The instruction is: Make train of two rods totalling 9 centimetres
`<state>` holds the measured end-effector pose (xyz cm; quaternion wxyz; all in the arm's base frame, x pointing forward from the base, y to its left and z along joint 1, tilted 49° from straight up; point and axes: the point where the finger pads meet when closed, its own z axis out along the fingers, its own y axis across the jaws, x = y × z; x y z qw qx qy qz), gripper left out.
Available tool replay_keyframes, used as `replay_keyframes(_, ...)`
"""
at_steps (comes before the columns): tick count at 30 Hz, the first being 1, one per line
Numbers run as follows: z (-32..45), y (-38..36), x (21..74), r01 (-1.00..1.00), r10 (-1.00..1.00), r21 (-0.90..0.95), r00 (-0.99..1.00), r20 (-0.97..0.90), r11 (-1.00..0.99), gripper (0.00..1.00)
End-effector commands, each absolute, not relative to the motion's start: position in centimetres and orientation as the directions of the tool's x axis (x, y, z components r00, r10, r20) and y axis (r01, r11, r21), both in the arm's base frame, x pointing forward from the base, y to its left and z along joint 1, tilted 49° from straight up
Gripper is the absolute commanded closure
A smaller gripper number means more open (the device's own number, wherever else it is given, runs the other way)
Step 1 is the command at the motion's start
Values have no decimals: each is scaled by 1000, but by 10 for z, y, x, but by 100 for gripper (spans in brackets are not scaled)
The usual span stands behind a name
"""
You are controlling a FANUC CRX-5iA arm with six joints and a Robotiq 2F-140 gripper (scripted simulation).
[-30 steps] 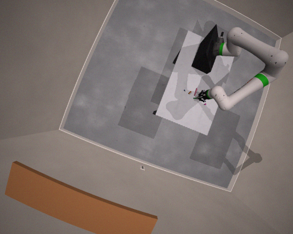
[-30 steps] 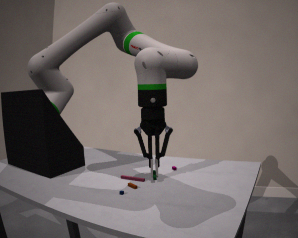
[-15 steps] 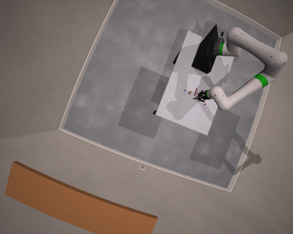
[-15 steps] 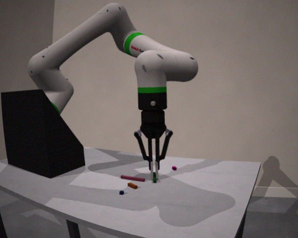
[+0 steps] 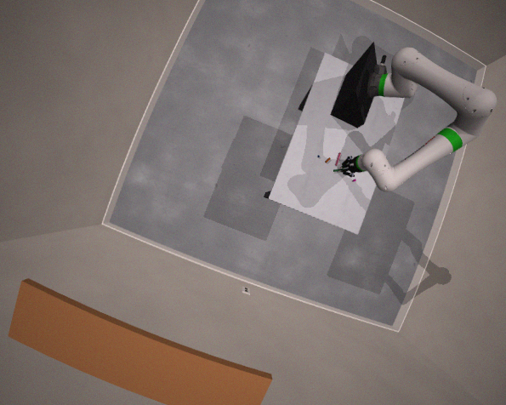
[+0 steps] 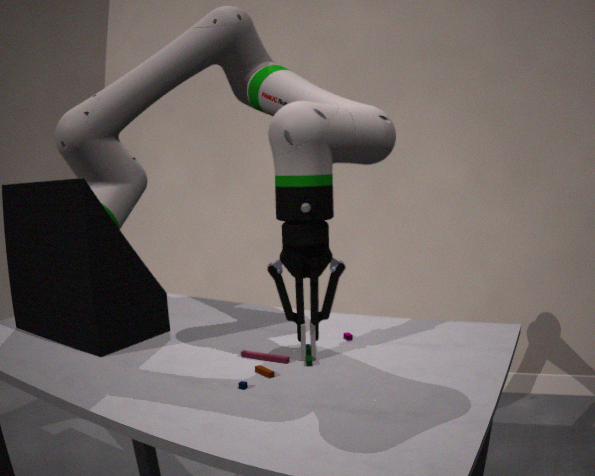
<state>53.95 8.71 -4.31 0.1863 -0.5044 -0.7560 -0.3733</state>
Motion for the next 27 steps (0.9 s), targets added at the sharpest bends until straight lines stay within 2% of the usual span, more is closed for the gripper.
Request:
replay_keyframes(1,-43,87,540,902,624,377,-422,658,212,97)
replay_keyframes(23,-43,87,540,902,624,377,-422,658,212,97)
replay_keyframes(27,-43,87,540,902,624,377,-422,658,212,95)
